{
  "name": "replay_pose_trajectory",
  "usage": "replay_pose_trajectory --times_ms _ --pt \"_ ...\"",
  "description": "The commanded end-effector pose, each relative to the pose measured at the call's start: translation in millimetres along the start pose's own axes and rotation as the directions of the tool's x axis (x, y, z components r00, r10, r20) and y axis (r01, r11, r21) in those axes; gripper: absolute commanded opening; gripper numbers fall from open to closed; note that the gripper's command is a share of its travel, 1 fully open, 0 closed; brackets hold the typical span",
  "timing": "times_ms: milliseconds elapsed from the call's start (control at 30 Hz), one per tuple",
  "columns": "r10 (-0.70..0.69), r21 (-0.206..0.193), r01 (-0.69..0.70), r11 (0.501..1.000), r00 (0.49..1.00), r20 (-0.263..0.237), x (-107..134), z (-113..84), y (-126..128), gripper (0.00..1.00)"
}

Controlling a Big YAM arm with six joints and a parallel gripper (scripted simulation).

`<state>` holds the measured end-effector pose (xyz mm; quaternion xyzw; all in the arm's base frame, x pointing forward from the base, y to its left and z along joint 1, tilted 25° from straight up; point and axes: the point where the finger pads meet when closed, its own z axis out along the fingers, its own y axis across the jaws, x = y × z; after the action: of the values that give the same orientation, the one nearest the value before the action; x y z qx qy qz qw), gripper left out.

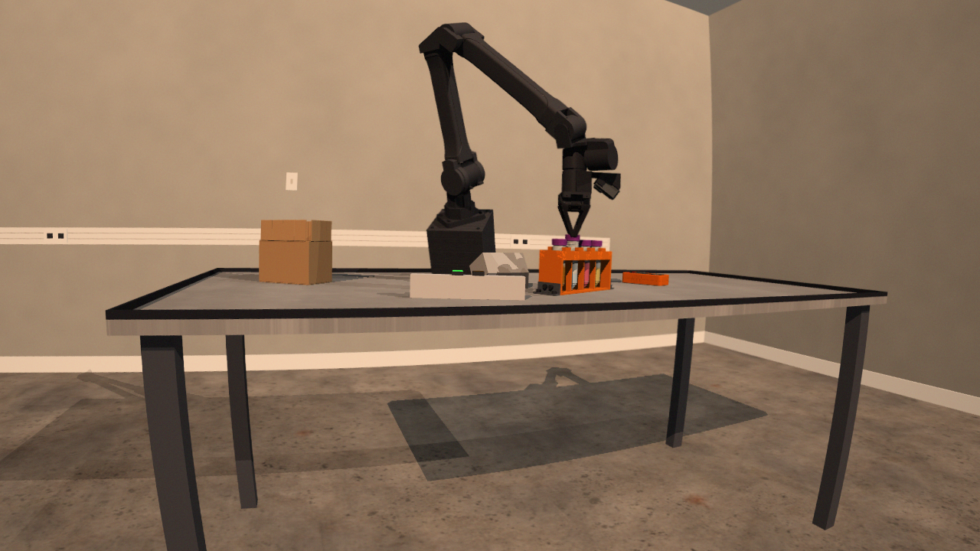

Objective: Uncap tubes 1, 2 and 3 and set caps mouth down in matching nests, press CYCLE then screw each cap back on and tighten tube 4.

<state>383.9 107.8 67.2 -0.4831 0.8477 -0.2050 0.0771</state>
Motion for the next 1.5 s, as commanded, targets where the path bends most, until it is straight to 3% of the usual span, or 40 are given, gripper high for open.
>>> replay_pose_trajectory --times_ms 0,1467 --pt "0.009 0.012 -0.009 1.000 1.000 0.017 -10.5 -1.2 -13.8 0.00" --pt "0.007 0.012 -0.008 1.000 1.000 0.019 -7.9 -5.3 -7.9 0.00"
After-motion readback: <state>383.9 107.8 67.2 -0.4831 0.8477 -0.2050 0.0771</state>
